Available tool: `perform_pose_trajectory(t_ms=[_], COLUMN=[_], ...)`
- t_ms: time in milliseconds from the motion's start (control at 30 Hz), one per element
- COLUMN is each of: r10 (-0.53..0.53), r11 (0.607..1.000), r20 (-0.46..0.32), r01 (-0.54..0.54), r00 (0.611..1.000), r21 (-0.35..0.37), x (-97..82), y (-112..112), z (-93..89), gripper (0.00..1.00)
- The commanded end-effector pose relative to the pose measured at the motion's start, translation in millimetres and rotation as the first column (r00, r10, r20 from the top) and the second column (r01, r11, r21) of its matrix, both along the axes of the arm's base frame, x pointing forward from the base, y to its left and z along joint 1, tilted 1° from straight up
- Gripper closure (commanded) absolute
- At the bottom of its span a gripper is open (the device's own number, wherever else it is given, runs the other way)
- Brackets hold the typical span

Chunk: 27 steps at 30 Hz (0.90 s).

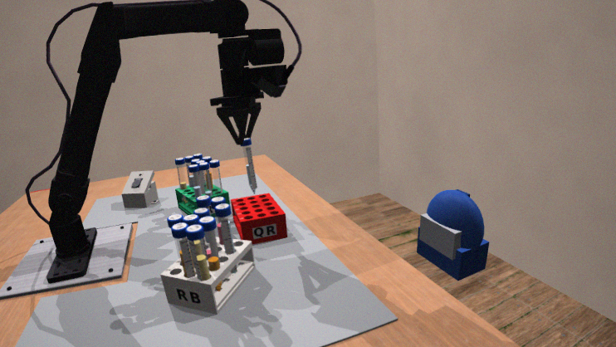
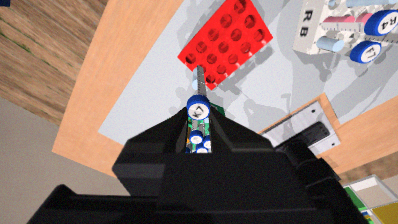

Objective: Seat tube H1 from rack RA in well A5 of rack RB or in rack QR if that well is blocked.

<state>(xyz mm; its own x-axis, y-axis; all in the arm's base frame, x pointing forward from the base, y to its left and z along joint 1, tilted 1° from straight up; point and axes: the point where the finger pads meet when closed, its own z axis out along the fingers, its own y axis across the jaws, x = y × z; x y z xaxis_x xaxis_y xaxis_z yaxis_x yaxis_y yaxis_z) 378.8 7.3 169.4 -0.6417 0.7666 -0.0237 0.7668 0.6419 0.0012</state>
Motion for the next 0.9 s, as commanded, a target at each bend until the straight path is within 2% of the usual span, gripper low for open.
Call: perform_pose_trajectory(t_ms=[0, 67, 133, 200, 233, 500, 533, 600, 667, 867], r10=[-0.007, -0.005, -0.004, -0.004, -0.002, -0.002, -0.004, -0.004, -0.003, -0.002], r11=[1.0, 1.0, 1.0, 1.0, 1.0, 1.0, 1.0, 1.0, 1.0, 1.0], r20=[0.031, -0.005, 0.031, 0.031, -0.009, -0.009, 0.005, -0.012, 0.023, -0.007], r01=[0.007, 0.005, 0.005, 0.005, 0.002, 0.002, 0.004, 0.004, 0.003, 0.002], r00=[1.0, 1.0, 1.0, 1.0, 1.0, 1.0, 1.0, 1.0, 1.0, 1.0], r21=[-0.005, -0.005, -0.005, -0.005, -0.002, -0.002, -0.005, -0.005, -0.005, -0.005], x=[-5.3, -13.0, -7.0, -7.0, -9.7, -9.7, -10.3, -15.9, -9.6, -15.0], y=[-6.2, -5.6, -5.3, -5.3, -2.0, -2.0, -4.9, -3.9, -3.1, -1.2], z=[20.9, 11.8, 20.8, 20.8, 9.0, 9.0, 13.2, 9.0, 17.0, 8.2], gripper=[1.0, 1.0, 1.0, 1.0, 1.0, 1.0, 1.0, 1.0, 1.0, 1.0])
